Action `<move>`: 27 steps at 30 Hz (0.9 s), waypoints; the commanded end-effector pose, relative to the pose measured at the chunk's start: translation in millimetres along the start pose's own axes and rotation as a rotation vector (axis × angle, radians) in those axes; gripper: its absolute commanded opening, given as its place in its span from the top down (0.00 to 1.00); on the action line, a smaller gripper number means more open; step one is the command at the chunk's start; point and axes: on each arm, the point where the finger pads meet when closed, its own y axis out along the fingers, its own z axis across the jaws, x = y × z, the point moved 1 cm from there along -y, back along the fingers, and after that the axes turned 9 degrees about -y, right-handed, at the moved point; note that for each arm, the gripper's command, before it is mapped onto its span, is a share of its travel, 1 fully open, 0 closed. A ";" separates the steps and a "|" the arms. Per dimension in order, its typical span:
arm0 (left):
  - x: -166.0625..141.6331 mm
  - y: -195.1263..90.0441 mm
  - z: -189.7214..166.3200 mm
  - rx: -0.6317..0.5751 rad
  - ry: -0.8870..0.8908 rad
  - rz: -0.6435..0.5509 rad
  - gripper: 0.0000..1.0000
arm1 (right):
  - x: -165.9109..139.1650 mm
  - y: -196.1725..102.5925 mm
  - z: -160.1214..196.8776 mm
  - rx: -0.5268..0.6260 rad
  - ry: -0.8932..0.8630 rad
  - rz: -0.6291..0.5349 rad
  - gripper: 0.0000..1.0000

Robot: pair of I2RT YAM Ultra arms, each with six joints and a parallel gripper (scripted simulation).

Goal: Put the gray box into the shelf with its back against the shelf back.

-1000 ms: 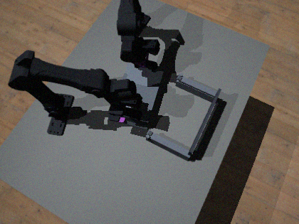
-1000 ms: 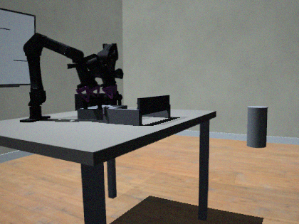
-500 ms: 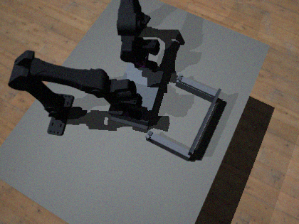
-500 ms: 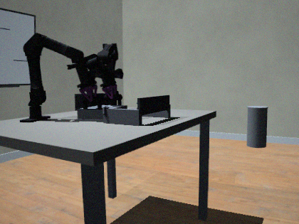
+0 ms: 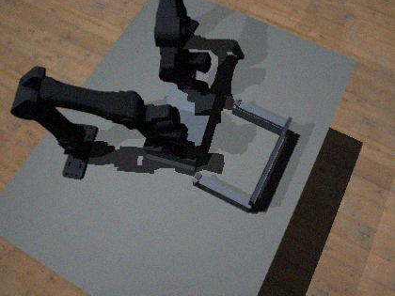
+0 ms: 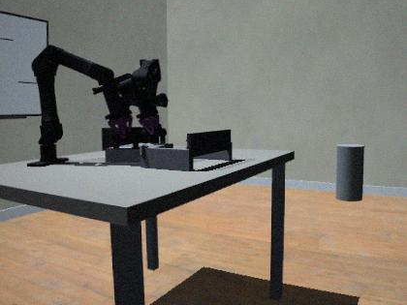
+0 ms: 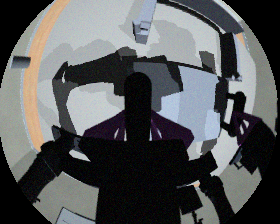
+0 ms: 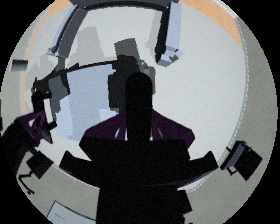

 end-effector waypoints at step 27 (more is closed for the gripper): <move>24.1 -31.4 -6.2 -0.045 -0.028 -0.029 0.85 | 32.9 -36.2 -8.6 -0.007 0.013 -0.097 0.85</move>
